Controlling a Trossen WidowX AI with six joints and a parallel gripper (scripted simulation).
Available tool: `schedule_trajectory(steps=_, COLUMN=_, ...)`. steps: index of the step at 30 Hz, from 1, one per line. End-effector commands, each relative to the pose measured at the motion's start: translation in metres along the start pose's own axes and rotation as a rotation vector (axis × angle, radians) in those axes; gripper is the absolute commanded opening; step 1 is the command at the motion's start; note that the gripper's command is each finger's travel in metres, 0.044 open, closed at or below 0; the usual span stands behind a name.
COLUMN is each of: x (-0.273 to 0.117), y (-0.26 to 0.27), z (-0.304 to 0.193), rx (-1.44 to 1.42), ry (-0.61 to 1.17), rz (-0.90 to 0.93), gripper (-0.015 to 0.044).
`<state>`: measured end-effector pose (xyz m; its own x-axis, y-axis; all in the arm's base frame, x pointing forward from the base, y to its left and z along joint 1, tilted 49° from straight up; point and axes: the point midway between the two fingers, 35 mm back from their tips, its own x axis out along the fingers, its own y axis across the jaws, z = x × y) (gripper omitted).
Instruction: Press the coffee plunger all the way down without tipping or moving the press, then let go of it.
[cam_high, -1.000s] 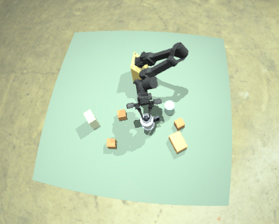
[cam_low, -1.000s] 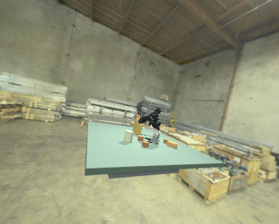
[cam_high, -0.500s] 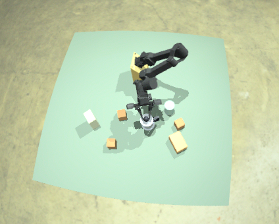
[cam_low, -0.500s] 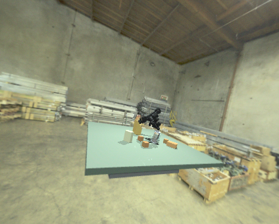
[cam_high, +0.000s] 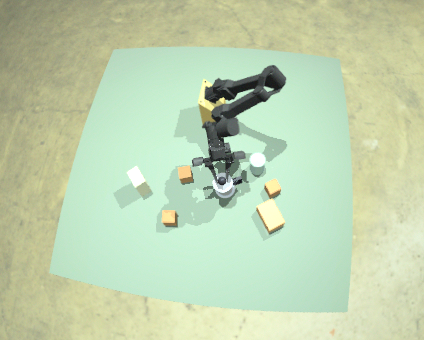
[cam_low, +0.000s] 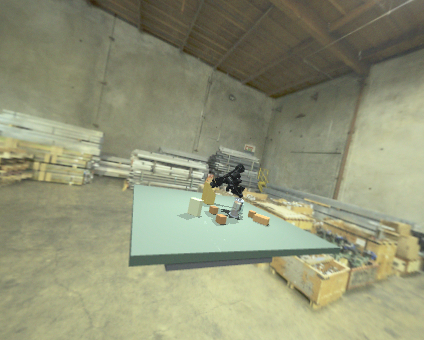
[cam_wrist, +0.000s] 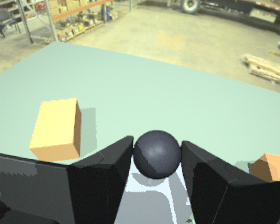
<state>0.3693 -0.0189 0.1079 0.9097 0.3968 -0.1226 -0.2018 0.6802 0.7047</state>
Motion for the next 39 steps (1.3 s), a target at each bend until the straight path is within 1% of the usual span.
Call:
schedule_trajectory(steps=1, x=0.0, y=0.0, z=0.0, rx=0.0, ry=0.0, rz=0.0, gripper=0.0123)
schedule_trajectory(steps=5, x=0.0, y=0.0, z=0.0, rx=0.0, ry=0.0, rz=0.0, gripper=0.0123)
schedule_trajectory(steps=17, x=0.0, y=0.0, z=0.0, rx=0.0, ry=0.0, rz=0.0, gripper=0.0438)
schedule_trajectory(steps=21, x=-0.001, y=0.0, z=0.001, rx=0.0, ry=0.001, rz=0.0, gripper=0.044)
schedule_trajectory(steps=24, x=-0.013, y=-0.001, z=0.012, rx=-0.001, ry=0.007, rz=-0.002, gripper=0.044)
schedule_trajectory(steps=31, x=-0.07, y=0.008, z=0.048, rx=0.007, ry=0.018, rz=0.003, gripper=0.044)
schedule_trajectory(steps=39, x=-0.071, y=0.006, z=0.047, rx=0.01, ry=0.018, rz=0.001, gripper=0.044)
